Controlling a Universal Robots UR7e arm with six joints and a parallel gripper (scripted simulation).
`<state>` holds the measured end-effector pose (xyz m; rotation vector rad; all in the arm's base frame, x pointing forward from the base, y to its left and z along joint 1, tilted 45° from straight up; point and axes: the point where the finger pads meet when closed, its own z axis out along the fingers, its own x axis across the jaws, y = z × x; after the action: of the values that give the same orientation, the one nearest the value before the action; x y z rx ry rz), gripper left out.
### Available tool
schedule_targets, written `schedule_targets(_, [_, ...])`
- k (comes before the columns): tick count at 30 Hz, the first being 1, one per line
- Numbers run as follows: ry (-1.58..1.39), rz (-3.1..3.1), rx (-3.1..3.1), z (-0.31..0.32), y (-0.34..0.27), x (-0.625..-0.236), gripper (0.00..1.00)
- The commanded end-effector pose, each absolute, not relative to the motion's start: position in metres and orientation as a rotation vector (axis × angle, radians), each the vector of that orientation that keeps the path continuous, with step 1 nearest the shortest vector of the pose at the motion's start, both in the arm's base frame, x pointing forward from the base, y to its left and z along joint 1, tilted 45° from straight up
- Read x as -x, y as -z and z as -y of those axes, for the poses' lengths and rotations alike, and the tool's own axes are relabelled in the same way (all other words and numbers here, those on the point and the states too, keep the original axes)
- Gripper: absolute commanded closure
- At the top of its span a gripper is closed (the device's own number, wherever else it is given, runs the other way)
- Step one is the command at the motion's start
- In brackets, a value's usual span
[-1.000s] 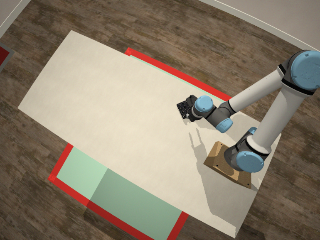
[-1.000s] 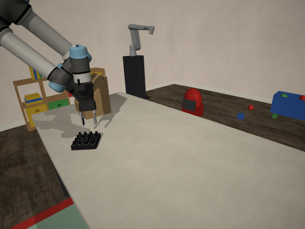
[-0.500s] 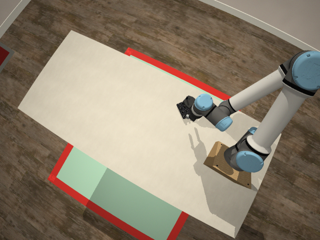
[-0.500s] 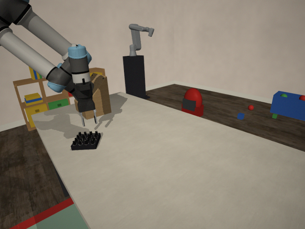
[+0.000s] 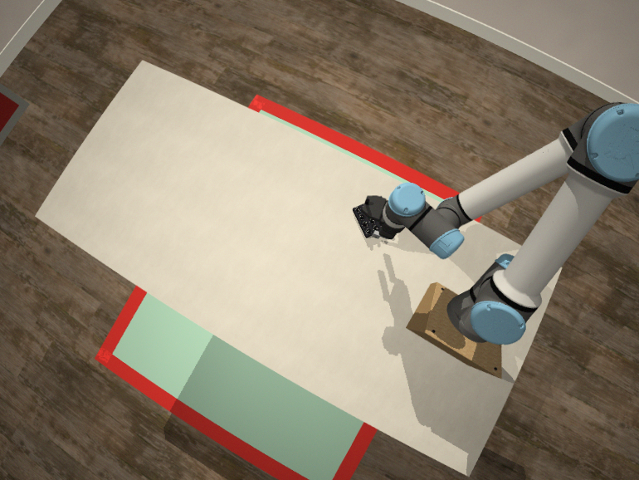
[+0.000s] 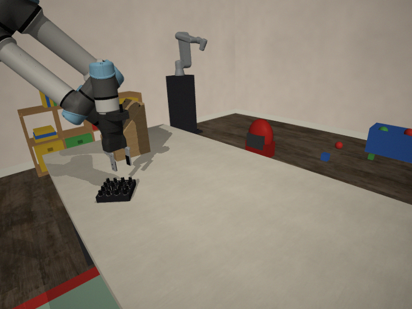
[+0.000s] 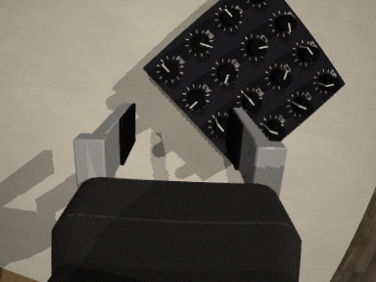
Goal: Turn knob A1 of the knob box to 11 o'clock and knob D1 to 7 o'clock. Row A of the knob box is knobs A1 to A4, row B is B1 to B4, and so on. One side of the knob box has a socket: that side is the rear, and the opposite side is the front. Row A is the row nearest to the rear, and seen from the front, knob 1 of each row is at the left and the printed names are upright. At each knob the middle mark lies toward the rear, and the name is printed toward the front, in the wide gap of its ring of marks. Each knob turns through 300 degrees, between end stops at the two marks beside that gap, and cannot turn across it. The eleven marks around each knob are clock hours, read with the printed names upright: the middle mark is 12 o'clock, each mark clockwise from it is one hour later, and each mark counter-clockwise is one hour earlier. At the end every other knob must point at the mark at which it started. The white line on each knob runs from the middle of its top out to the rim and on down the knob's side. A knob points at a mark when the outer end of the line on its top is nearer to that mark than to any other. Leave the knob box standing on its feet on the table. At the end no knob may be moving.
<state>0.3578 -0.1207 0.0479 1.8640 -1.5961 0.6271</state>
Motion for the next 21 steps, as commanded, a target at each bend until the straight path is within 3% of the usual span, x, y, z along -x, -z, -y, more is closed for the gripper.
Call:
schedule_targets(1, [-0.564, 1.435, -1.975, 0.1202, -0.0488, -0.3591, 0.00])
schedule_targets(21, [-0.323, 0.853, -2.231, 0.1197, -0.0528, -0.3576, 0.00])
